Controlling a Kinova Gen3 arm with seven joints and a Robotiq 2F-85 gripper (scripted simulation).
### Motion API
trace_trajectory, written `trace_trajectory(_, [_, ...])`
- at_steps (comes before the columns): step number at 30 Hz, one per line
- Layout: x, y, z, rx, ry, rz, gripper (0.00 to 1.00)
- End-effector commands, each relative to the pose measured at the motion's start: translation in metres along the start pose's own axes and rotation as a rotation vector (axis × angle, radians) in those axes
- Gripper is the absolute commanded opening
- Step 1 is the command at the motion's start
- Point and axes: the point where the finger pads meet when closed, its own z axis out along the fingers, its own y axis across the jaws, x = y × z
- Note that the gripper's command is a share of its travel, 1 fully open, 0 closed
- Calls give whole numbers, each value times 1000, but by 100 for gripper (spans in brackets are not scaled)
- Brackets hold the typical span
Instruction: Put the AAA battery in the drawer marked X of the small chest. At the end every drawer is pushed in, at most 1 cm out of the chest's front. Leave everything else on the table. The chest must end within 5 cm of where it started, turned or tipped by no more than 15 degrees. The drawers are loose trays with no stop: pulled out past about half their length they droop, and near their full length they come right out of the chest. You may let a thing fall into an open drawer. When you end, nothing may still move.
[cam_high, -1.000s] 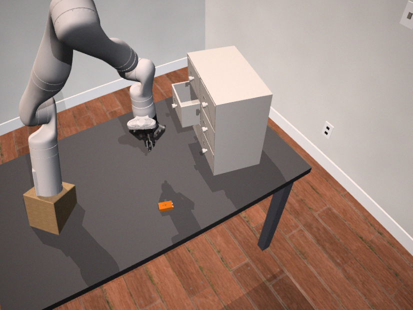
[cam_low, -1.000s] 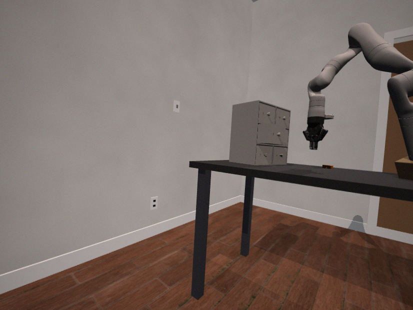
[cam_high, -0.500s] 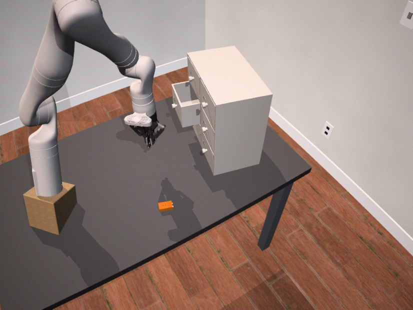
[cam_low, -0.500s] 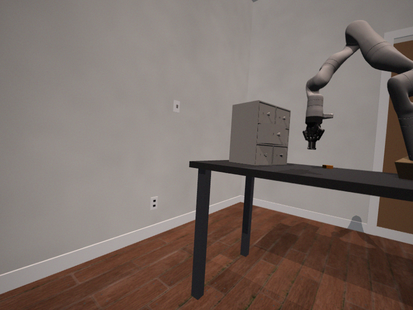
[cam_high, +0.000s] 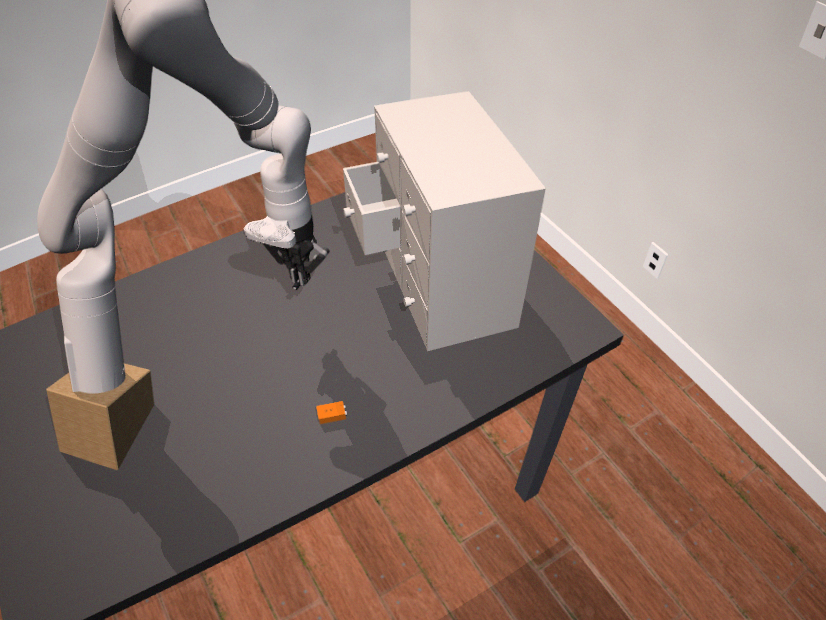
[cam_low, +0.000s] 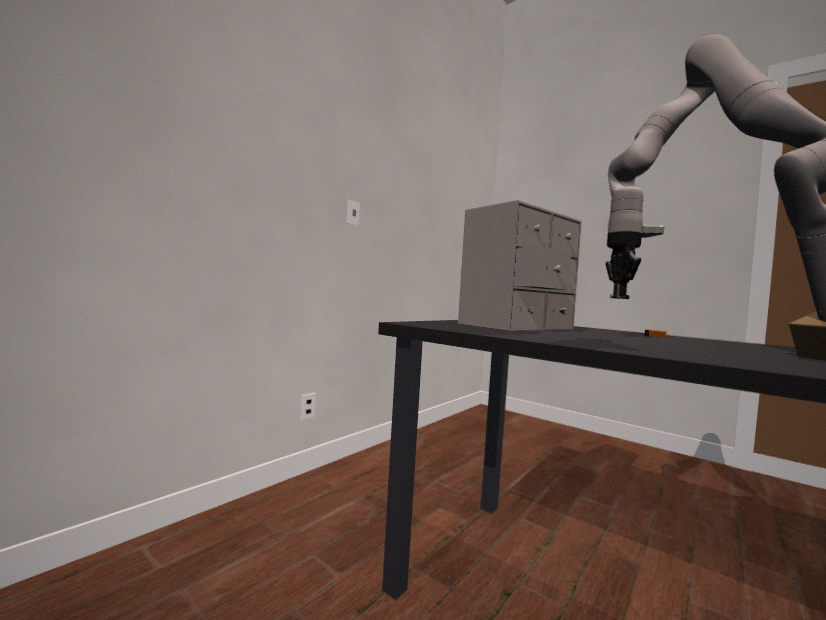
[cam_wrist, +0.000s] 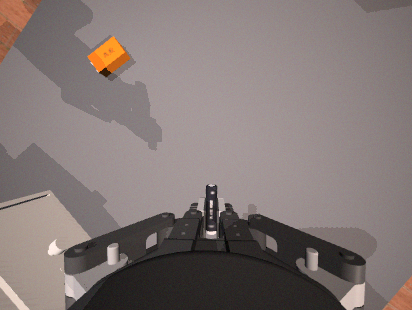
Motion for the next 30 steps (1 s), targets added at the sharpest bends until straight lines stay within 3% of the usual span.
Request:
trace_trajectory(1, [-4, 2, -1, 6, 3, 20, 5])
trace_trajectory(30, [-26, 14, 0, 7, 2, 367, 5])
